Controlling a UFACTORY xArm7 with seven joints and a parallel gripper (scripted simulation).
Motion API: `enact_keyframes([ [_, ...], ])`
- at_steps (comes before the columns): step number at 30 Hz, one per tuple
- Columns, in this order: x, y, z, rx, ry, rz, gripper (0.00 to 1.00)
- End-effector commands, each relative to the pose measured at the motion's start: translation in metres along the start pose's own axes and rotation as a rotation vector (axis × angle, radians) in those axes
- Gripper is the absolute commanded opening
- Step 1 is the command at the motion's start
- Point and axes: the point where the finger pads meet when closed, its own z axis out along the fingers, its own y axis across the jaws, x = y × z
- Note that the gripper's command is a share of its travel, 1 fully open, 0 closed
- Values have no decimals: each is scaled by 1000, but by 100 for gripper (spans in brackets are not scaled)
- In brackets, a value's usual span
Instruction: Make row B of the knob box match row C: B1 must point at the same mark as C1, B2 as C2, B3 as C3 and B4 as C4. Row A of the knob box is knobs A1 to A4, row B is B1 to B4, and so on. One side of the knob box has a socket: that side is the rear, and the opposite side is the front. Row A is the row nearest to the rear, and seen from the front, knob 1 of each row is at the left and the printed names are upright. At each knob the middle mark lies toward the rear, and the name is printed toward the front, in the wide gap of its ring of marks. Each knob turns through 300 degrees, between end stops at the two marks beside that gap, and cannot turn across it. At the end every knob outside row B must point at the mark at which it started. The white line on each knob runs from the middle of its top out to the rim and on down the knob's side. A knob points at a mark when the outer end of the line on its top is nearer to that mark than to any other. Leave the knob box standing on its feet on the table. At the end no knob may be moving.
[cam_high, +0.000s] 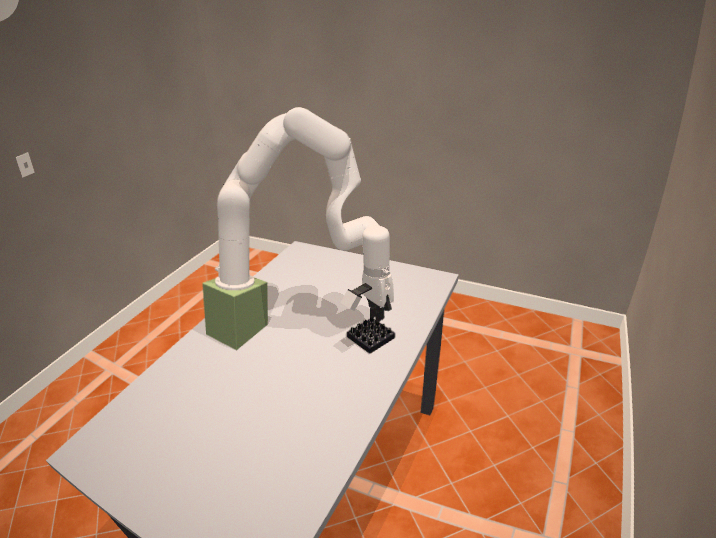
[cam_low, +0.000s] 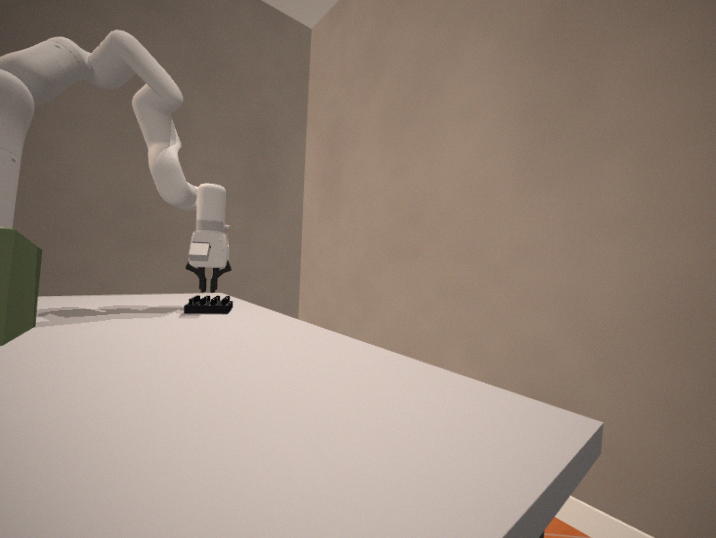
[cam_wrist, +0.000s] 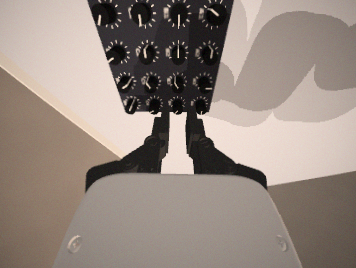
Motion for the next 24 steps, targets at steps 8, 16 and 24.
enact_keyframes([
  [8,-1,-2,-19,3,-2,0,19],
  [16,-1,-2,-19,3,-2,0,19],
  [24,-1,-1,-19,3,-2,-20,19],
])
